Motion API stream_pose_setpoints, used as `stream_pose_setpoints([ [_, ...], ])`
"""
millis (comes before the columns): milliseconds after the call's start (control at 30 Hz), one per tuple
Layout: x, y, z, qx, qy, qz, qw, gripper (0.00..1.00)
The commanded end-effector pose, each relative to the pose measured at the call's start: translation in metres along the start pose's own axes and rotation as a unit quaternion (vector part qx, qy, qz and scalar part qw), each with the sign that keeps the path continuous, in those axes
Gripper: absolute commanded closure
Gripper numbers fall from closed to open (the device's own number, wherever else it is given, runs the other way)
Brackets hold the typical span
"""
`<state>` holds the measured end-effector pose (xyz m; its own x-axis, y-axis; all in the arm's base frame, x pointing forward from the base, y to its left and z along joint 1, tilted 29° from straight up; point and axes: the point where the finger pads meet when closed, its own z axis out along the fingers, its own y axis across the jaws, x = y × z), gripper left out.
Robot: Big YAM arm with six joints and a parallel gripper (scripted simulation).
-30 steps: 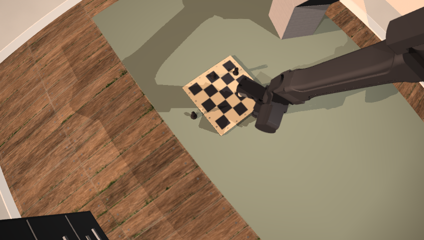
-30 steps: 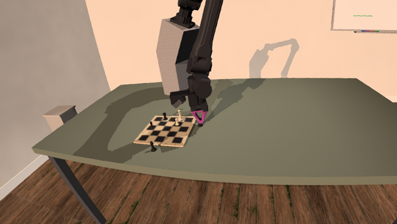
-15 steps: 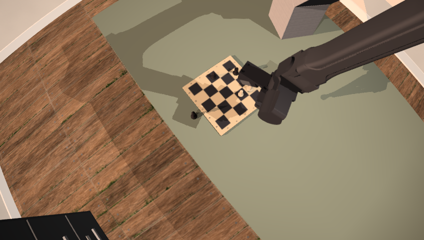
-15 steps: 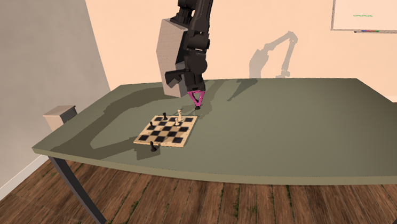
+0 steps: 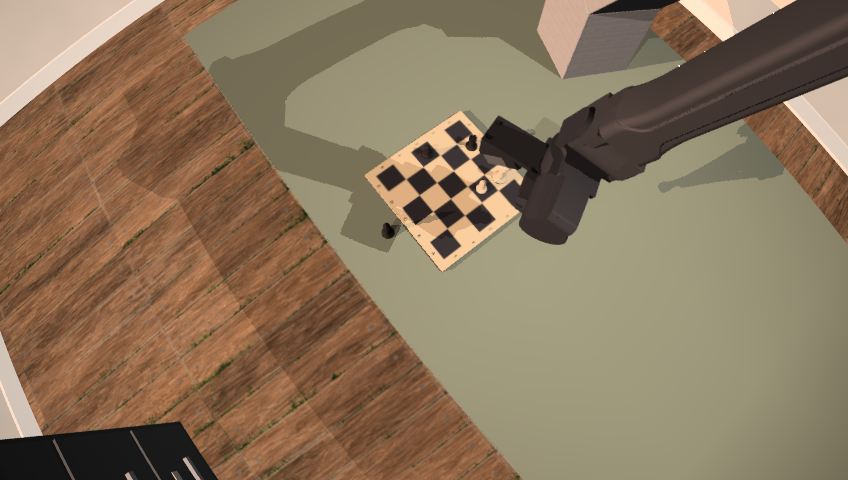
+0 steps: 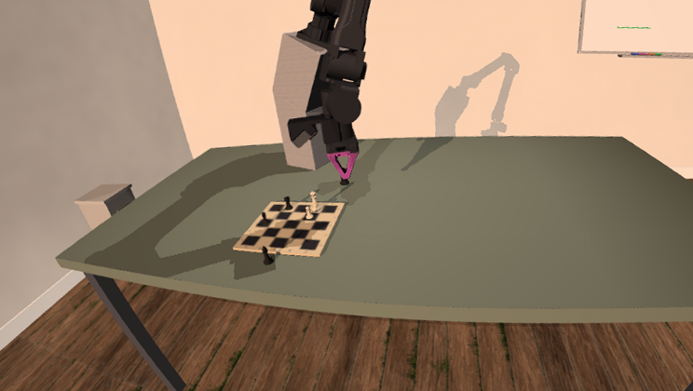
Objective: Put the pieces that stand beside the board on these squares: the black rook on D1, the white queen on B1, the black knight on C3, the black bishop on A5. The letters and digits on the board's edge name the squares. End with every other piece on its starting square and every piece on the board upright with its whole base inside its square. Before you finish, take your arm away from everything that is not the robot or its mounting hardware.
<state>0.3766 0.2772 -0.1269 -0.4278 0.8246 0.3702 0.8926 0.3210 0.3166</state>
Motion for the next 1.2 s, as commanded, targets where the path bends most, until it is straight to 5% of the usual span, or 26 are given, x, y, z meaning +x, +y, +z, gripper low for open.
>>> stream_pose_setpoints([
  [0, -0.010, 0.004, -0.002, -0.002, -0.004, 0.001, 1.000, 1.00],
  [100, -0.022, 0.002, 0.000, 0.003, -0.004, -0.015, 1.000, 1.00],
  [300, -0.106, -0.001, -0.004, 0.004, -0.004, -0.150, 0.989, 1.00],
  [500, -0.152, -0.008, -0.008, 0.000, -0.003, -0.224, 0.975, 1.00],
  [600, -0.154, -0.009, -0.008, 0.000, -0.002, -0.227, 0.974, 1.00],
  [633, -0.138, 0.007, -0.014, -0.011, -0.003, -0.249, 0.968, 1.00],
  [867, -0.154, -0.006, -0.010, -0.002, -0.006, -0.229, 0.974, 1.00],
  [1167, -0.142, -0.006, 0.000, -0.002, -0.001, -0.245, 0.970, 1.00],
])
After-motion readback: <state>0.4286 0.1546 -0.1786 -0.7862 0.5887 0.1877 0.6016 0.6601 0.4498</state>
